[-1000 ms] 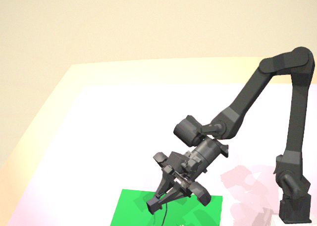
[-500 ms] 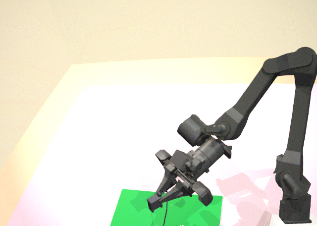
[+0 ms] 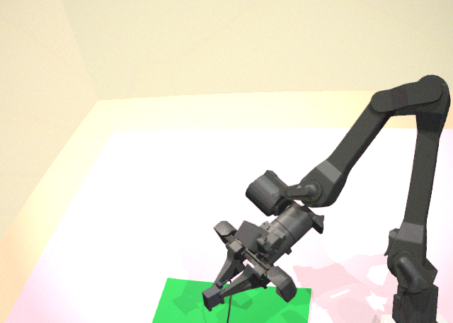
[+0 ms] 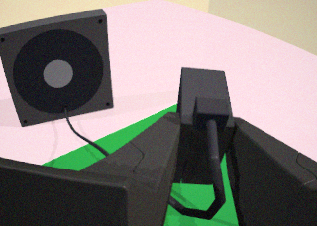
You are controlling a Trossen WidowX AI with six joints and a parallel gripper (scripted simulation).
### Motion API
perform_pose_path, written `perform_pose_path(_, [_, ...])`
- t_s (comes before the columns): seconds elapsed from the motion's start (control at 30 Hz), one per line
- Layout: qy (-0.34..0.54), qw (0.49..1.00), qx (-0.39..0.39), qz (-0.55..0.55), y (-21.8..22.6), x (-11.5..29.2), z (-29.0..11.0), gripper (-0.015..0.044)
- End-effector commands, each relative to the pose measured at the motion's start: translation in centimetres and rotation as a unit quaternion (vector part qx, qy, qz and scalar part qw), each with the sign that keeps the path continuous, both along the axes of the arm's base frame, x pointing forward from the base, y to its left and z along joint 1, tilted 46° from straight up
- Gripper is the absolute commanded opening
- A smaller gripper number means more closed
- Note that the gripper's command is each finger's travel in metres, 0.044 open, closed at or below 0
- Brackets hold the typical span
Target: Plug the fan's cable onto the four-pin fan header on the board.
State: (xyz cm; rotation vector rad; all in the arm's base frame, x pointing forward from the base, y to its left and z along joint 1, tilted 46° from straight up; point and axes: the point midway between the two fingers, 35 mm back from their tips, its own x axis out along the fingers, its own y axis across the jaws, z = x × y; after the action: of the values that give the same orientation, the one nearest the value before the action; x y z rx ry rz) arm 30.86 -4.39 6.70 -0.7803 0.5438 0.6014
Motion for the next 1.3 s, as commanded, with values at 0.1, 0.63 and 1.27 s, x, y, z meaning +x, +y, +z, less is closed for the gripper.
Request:
perform_pose_path(0.1, [-0.001,1.000,-0.001,-0.001,-0.2,0.0,0.0,0.0000])
perform_pose_path(0.63, [0.000,1.000,-0.001,0.000,-1.6,-0.4,-0.4,0.0000])
perform_pose_path(1.27, [0.001,1.000,-0.001,0.000,-3.0,-1.0,-0.9,0.0000])
